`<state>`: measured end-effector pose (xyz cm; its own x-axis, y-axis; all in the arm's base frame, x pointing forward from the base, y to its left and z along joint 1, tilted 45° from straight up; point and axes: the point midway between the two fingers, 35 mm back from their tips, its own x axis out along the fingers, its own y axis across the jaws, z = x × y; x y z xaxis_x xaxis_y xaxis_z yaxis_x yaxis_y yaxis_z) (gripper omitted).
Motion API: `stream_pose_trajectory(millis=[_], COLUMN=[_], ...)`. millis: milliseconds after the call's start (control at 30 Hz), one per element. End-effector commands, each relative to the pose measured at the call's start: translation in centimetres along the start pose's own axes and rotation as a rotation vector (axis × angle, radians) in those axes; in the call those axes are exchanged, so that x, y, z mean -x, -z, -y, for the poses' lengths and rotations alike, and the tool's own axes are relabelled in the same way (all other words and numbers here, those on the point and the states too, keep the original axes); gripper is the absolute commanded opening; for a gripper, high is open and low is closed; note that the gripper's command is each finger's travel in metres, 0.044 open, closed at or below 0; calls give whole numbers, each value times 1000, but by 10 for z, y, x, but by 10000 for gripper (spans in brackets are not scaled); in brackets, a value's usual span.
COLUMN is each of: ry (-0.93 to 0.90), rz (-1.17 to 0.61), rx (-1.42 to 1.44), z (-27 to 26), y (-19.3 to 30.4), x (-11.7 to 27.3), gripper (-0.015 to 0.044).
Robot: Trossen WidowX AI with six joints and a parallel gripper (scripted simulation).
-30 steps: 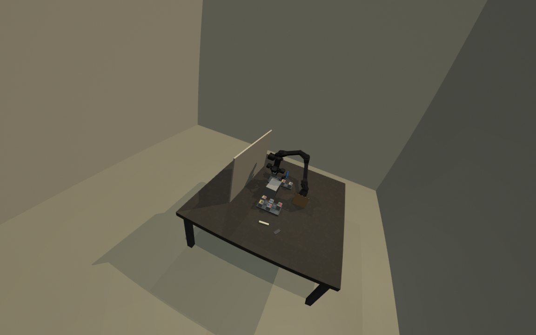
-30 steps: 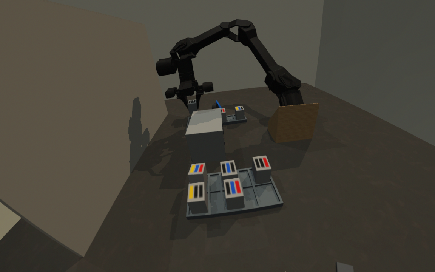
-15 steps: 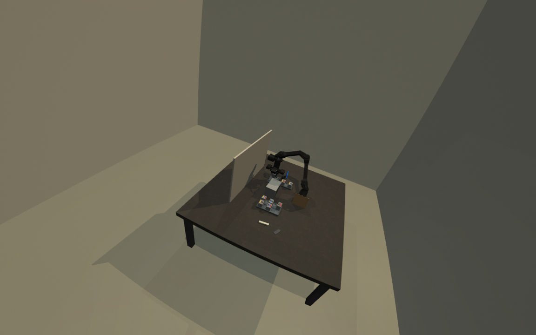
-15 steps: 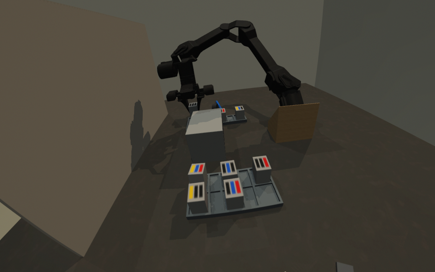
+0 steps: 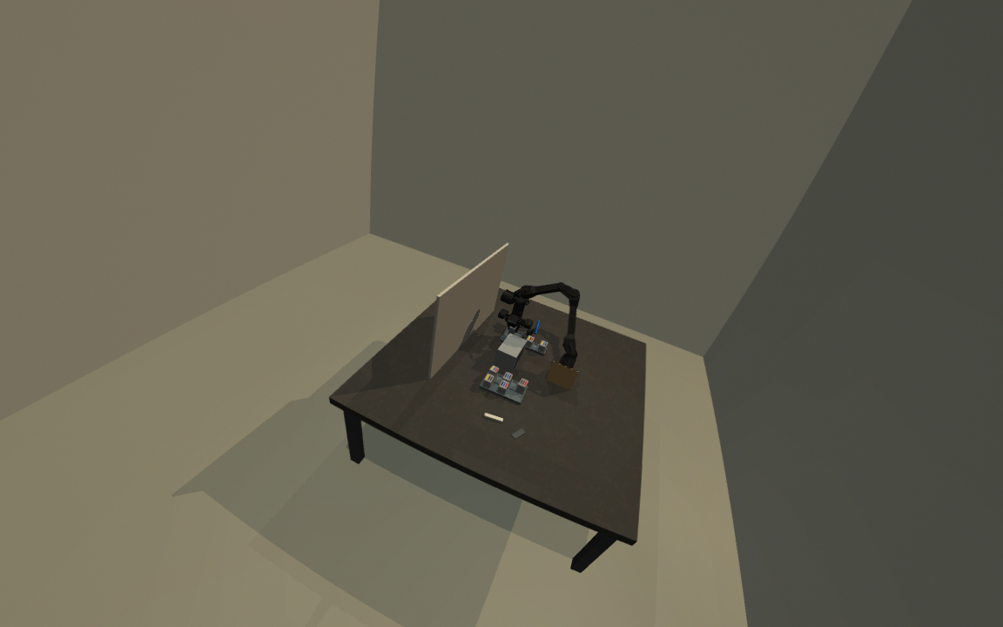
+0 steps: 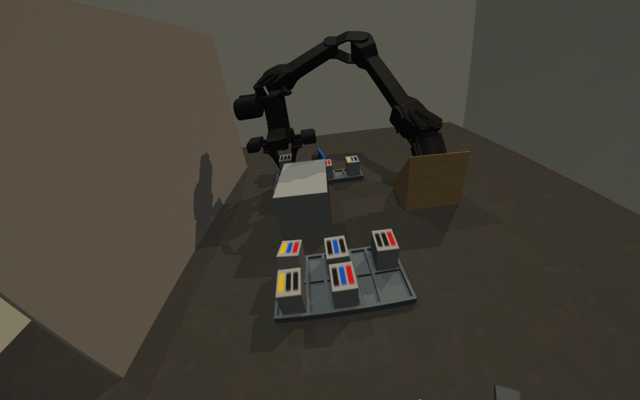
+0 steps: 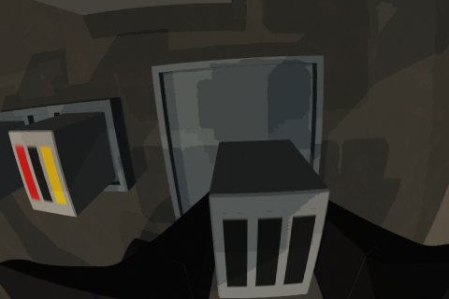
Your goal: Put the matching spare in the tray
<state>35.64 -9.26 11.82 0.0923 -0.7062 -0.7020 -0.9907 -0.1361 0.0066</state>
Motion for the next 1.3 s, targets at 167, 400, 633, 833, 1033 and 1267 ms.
stream_pose_trajectory(millis=[167,400,633,833,1033,1267], ry=[3,3,2,-2,-2,-2], rz=[4,3,3,-2,-2,-2], rx=[6,5,4,-2,-2,-2], z=[-1,-2,-3,-4,-4,-4], y=[-1,-1,-1,1,1,1], x=[-6,-12,-17,-20,-20,-20], gripper=[0,0,0,26,184,368])
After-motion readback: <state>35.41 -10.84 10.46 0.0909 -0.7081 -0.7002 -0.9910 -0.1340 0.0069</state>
